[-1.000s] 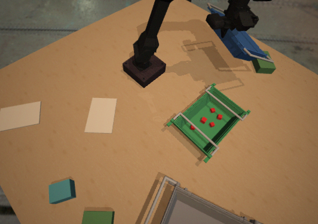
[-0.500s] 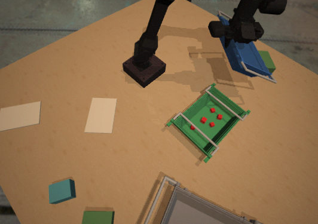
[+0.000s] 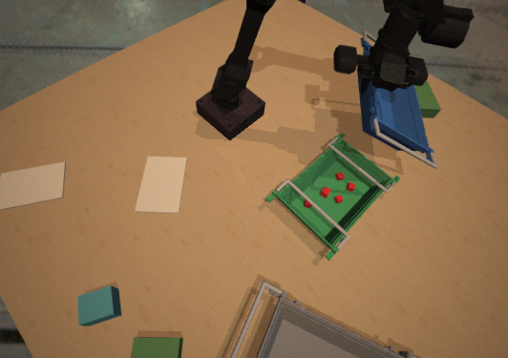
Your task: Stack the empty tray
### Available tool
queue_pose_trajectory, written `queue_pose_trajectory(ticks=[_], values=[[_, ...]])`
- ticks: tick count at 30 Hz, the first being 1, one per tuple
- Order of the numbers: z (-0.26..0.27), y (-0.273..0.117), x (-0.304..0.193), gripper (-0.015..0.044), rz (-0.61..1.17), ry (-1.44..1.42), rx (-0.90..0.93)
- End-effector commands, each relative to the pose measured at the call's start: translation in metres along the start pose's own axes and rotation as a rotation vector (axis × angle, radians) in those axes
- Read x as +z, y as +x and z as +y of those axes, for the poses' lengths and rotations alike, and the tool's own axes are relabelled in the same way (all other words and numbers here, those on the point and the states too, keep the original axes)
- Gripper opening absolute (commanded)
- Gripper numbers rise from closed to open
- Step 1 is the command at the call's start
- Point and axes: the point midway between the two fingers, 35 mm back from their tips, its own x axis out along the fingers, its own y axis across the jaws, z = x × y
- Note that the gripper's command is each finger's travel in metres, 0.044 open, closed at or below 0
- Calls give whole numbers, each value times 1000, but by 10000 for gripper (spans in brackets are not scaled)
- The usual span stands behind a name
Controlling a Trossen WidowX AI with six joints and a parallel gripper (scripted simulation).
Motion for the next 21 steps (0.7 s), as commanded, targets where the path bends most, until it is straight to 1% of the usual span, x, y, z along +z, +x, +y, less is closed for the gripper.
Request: queue_pose_trajectory(ticks=[1,21], values=[[-3,-4,19,0,-5,77,13],[-25,-5,95,0,-16,390,15]])
